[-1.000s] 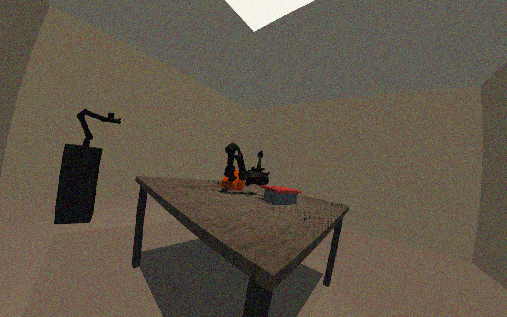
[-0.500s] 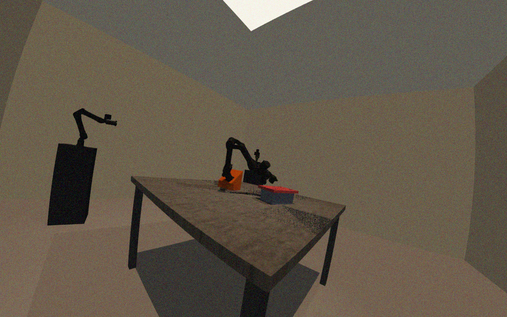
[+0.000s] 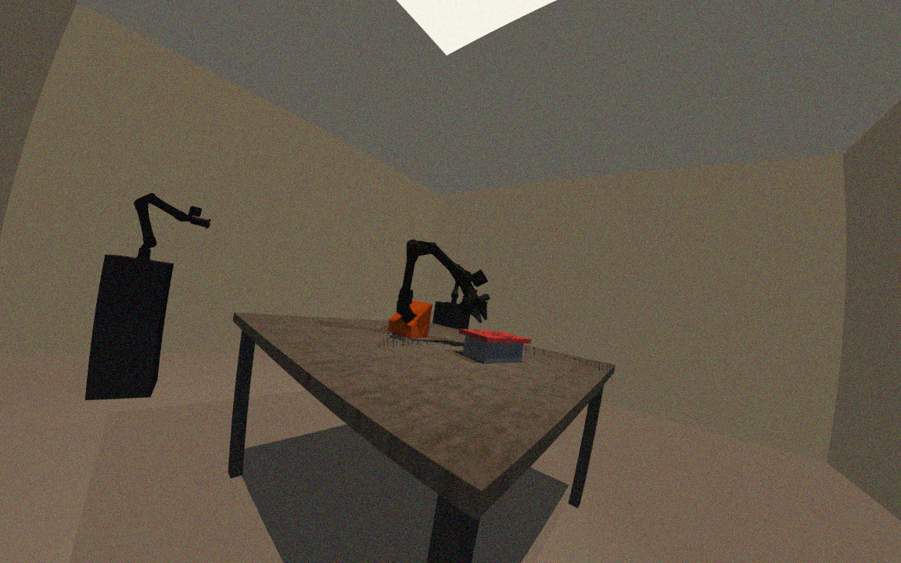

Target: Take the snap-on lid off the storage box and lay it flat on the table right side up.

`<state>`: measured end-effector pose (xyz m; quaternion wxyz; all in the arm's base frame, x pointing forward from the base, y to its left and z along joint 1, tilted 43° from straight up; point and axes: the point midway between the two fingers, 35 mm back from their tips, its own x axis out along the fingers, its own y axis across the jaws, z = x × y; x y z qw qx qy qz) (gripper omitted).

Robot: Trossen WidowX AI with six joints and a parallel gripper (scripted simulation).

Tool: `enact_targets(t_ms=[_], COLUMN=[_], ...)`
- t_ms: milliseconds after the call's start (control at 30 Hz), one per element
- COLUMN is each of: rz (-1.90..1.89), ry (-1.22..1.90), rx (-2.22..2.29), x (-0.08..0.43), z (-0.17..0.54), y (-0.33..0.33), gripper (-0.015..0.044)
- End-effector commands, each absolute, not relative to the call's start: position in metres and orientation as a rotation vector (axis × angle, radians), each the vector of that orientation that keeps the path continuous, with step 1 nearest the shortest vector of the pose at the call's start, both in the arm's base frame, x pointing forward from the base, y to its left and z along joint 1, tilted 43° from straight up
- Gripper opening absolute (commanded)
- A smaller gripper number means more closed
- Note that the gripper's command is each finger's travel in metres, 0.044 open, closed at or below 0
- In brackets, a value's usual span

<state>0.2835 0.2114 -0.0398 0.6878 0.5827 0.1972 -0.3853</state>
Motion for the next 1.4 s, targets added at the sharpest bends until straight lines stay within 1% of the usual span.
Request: enact_targets(t_ms=[0,500,767,1367], rz=[-0.615,-0.616,-0.615,-0.623], ry=[0.063,0.063,0.062,0.069], rx=[0.904,0.904,0.904,0.906], x=[0.278,0.278,0.286,0.299], z=[0.034,0.034,-0.012,-0.021], y=[0.214,0.214,0.174,0.167], gripper=[0.0235,0.0235,0.0235,0.0235])
